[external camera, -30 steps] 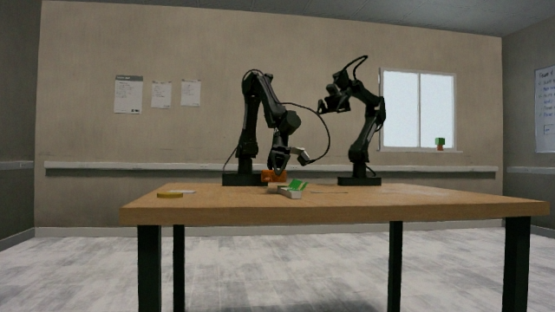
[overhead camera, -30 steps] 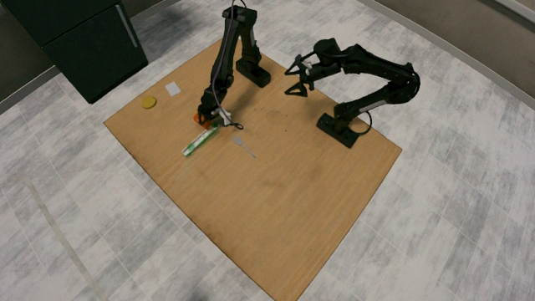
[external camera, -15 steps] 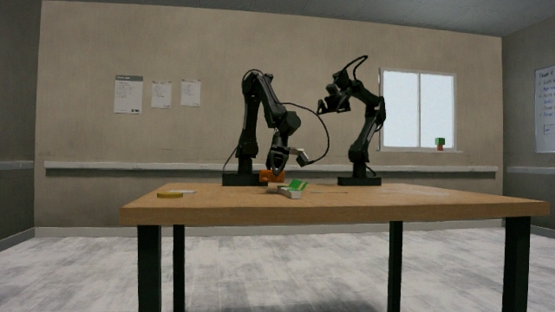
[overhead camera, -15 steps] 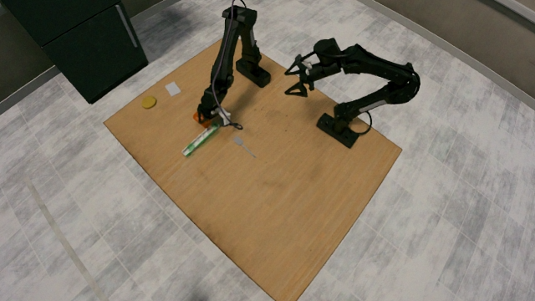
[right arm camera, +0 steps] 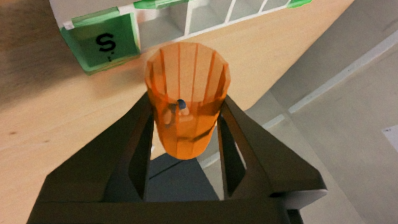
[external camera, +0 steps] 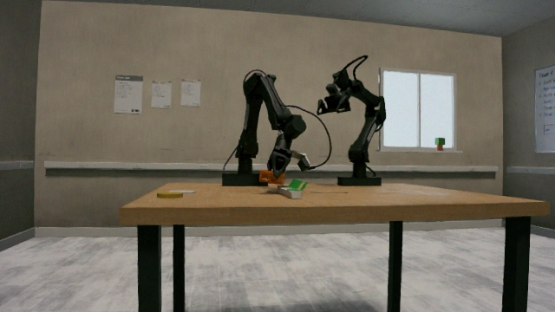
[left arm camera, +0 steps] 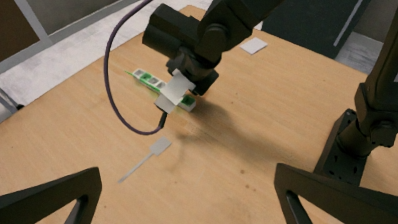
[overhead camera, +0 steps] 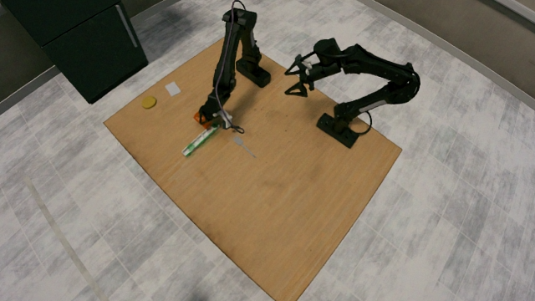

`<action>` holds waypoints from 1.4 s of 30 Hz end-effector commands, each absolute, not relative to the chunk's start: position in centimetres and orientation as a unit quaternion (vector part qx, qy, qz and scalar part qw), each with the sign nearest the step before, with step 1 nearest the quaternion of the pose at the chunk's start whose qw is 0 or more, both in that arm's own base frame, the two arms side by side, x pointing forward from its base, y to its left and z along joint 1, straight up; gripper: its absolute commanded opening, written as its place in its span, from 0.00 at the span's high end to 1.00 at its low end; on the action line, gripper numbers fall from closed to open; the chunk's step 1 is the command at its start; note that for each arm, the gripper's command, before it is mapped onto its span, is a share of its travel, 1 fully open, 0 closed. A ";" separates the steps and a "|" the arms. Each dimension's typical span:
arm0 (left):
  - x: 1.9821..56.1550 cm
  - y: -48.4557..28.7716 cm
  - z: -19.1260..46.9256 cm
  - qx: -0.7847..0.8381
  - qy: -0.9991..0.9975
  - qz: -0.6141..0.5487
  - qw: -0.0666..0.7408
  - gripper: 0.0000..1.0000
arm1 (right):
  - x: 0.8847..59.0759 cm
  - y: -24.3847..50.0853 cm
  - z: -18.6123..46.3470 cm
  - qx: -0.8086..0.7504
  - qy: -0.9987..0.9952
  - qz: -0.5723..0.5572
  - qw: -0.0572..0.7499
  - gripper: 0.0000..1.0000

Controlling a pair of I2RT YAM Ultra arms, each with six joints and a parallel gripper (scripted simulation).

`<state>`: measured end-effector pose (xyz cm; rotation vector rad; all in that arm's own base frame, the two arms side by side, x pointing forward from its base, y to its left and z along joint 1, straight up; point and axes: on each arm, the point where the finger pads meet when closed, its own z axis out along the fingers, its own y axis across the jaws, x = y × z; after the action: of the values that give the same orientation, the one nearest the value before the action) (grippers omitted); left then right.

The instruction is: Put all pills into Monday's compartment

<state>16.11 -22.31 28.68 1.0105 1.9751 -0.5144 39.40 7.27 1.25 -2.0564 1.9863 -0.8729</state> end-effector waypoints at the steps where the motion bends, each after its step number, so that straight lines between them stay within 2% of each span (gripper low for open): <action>1: 16.2 -22.6 30.1 0.399 0.780 -0.213 0.432 0.00 | 40.0 7.2 2.1 -0.677 0.668 -0.299 0.080 0.64; 42: 16.2 -22.6 30.1 0.399 0.780 -0.213 0.432 0.00 | 39.9 7.6 2.3 -0.681 0.647 -0.340 0.039 0.64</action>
<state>16.11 -22.31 28.68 1.0105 1.9751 -0.5144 39.41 7.58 1.62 -2.1134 1.9755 -1.0248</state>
